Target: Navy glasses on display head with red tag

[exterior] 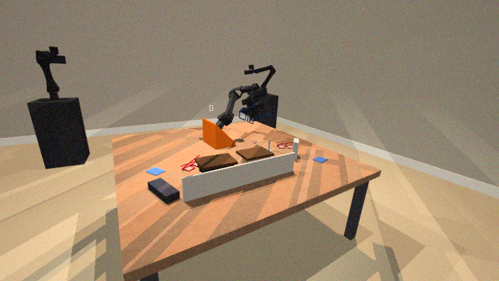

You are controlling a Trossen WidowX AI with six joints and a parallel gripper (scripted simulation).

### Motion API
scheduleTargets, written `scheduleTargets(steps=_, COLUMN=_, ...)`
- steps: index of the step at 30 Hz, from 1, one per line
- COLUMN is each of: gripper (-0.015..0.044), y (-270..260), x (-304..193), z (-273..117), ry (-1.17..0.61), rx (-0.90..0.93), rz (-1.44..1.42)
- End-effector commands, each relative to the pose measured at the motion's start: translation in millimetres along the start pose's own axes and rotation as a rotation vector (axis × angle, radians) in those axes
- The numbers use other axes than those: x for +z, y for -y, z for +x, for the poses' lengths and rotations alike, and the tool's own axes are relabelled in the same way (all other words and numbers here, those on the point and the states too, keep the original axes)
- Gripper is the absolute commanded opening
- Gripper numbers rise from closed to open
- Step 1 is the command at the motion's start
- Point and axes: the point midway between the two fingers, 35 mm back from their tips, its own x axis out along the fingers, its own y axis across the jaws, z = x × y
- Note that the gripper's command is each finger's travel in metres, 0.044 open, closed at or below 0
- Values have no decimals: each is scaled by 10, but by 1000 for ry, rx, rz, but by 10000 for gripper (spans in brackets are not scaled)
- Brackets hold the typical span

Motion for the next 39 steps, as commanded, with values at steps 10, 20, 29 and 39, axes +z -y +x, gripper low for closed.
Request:
scheduleTargets(steps=10, gripper=0, y=207, x=-106, z=-209, ry=-23, rx=109, rz=363)
scheduleTargets(steps=20, gripper=0, y=353, x=-159, z=-360, ry=-85, rx=188, rz=632)
scheduleTargets(steps=29, gripper=0, y=330, x=-172, z=-378, ry=-89, rx=191, rz=608)
scheduleTargets(steps=39, gripper=0, y=330, x=-172, z=-378, ry=-89, rx=191, rz=608)
